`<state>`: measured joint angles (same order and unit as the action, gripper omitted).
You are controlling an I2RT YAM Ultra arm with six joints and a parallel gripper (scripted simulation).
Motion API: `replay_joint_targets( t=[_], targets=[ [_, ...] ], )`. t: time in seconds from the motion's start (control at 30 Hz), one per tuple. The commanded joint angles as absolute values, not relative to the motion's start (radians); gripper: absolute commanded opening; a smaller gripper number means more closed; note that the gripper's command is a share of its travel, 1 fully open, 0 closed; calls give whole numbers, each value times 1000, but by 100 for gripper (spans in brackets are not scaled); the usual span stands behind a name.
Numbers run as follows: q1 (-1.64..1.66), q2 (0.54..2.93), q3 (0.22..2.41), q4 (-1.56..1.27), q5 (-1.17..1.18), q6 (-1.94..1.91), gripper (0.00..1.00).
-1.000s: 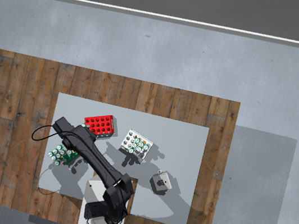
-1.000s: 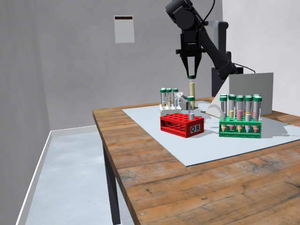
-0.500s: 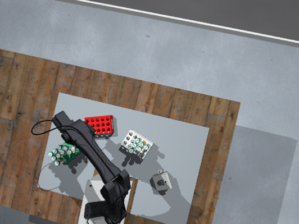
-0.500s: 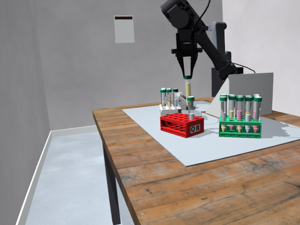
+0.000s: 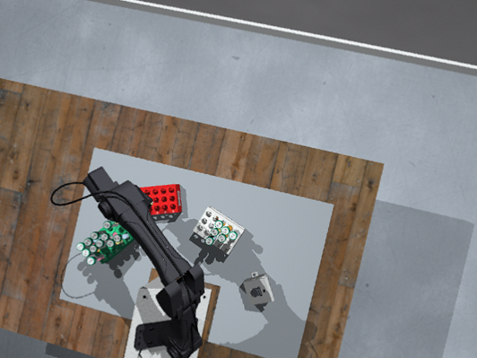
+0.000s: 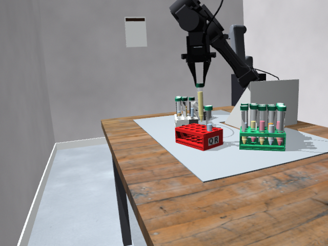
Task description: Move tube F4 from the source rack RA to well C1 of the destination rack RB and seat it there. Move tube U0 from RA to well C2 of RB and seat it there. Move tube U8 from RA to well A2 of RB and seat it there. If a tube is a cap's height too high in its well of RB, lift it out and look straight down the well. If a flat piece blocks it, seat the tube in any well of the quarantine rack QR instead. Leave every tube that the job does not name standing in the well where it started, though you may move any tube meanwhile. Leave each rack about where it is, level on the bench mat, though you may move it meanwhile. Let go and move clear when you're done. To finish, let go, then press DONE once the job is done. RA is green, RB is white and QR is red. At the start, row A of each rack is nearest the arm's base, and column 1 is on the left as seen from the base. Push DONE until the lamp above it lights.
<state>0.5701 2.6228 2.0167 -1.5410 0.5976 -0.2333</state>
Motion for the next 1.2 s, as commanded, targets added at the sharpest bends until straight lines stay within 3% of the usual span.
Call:
replay_joint_targets(
  t=[0.0,1.17],
  targets=[
    [583,2644,2085,-1568,611,-250,0],
    [575,2654,2110,-1571,616,-261,0]
  ],
)
